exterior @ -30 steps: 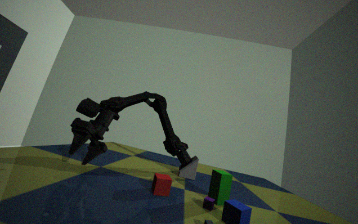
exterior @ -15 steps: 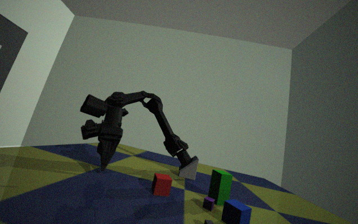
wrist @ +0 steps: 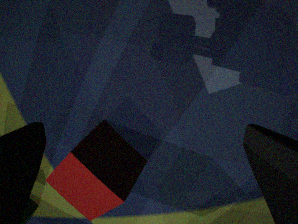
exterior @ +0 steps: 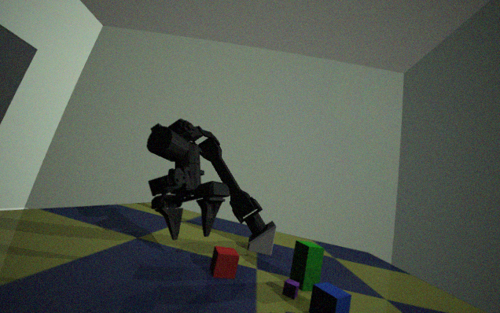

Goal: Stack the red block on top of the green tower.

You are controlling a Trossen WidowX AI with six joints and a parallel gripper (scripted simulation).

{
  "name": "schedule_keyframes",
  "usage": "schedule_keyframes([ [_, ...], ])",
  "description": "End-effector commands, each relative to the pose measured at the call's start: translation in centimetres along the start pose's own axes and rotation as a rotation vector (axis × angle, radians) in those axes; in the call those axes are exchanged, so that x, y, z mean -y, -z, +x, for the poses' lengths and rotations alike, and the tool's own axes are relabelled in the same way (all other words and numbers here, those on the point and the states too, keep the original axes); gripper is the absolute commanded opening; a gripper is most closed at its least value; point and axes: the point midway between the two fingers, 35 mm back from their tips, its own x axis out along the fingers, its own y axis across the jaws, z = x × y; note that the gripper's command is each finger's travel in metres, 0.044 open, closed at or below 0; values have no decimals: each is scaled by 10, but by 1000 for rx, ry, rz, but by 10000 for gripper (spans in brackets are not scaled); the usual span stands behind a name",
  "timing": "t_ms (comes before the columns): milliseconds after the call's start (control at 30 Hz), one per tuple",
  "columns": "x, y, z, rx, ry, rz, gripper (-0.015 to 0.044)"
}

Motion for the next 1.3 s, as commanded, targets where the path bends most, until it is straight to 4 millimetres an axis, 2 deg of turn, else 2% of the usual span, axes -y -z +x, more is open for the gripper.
schedule_keyframes([
  [0, -21, 14, -2, -46, 53, -163, 440],
  [267, -53, 43, -10, -107, 167, -477, 440],
  [600, -83, 71, -30, -122, 348, -837, 440],
  [867, -84, 72, -31, -121, 361, -860, 440],
  [1033, -81, 71, -20, -121, 360, -860, 440],
  [1267, -64, 71, 18, -120, 362, -860, 440],
])
